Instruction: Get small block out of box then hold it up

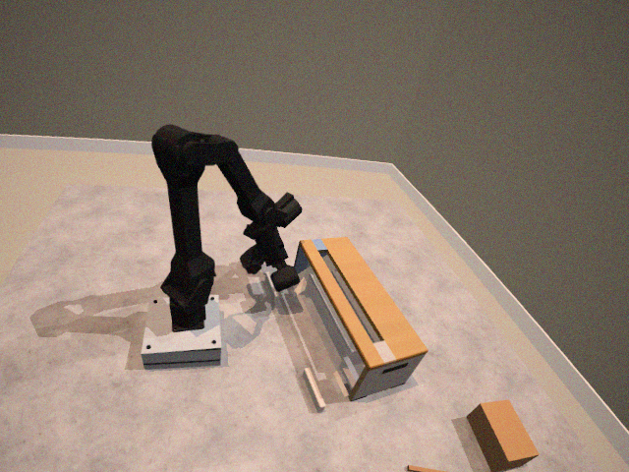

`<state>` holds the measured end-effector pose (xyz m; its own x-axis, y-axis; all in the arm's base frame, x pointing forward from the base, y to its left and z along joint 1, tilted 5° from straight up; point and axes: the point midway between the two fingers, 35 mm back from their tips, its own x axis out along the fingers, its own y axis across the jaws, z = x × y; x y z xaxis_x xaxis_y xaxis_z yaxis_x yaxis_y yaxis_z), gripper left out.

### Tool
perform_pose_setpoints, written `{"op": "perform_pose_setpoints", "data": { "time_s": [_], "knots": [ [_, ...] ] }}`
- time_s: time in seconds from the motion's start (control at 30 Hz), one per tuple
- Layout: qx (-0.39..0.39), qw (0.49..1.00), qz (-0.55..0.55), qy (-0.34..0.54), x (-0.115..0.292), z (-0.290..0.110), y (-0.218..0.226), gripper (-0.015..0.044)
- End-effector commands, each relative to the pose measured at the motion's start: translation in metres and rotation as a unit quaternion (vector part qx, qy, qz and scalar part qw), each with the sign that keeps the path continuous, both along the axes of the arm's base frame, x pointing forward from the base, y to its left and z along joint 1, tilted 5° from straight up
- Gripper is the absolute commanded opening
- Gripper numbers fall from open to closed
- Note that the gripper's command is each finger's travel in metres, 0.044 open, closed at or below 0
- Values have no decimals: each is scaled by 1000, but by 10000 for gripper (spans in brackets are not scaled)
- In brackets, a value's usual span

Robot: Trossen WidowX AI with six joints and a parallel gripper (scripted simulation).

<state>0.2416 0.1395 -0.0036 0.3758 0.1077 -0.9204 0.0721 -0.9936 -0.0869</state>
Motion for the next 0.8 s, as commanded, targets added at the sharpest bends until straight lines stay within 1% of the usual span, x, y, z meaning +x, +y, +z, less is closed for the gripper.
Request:
{"op": "perform_pose_setpoints", "data": {
  "time_s": [0.0,0.1,0.37,0.47,0.53,0.77],
  "knots": [
    [-3,1000,-2,2,-2,-8,-1,285],
    [-3,1000,-2,2,-2,-10,-1,285],
    [-3,1000,-2,2,-2,-10,-1,75],
    [-3,1000,-2,2,-2,-10,-1,55],
    [-3,1000,-2,2,-2,-7,-1,3],
    [-2,1000,-1,2,1,32,-3,0]
  ]
}}
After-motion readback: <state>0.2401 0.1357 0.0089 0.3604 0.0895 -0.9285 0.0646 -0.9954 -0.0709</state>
